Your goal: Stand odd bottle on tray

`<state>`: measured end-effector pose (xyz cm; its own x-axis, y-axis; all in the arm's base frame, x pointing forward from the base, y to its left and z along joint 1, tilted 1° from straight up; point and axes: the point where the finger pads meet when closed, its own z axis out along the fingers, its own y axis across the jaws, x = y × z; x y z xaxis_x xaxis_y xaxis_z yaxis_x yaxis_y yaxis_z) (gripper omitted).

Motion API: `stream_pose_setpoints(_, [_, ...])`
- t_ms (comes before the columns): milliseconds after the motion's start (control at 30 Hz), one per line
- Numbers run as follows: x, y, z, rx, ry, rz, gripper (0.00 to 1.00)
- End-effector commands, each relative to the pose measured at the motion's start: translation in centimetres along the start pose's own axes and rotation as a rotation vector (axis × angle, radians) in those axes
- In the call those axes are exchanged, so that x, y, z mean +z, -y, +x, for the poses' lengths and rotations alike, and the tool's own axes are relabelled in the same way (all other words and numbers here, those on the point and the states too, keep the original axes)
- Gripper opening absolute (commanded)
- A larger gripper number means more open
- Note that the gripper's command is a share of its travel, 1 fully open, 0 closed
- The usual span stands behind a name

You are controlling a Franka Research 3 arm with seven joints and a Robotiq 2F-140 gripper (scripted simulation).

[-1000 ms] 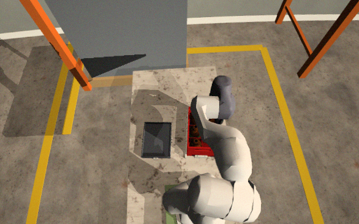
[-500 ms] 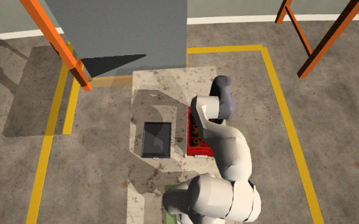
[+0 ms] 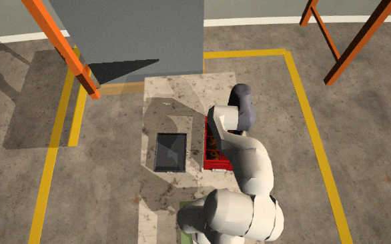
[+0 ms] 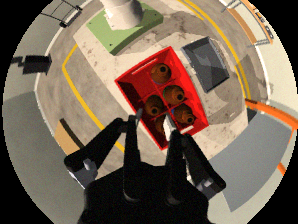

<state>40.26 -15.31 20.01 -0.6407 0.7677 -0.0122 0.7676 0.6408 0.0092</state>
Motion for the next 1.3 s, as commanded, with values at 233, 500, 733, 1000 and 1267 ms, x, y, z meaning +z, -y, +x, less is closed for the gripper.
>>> stream_pose_setpoints(233, [1.1, -0.2, 0.0, 0.001, 0.002, -0.005, 0.44])
stream_pose_setpoints(500, [2.2, -0.3, 0.0, 0.001, 0.002, -0.005, 0.44])
stream_pose_setpoints(733, [2.7, -0.3, 0.0, 0.001, 0.002, -0.005, 0.44])
stream_pose_setpoints(1000, [3.3, -0.3, -0.1, 0.001, 0.002, -0.005, 0.44])
stream_pose_setpoints(1267, [3.4, -0.3, -0.1, 0.001, 0.002, -0.005, 0.44])
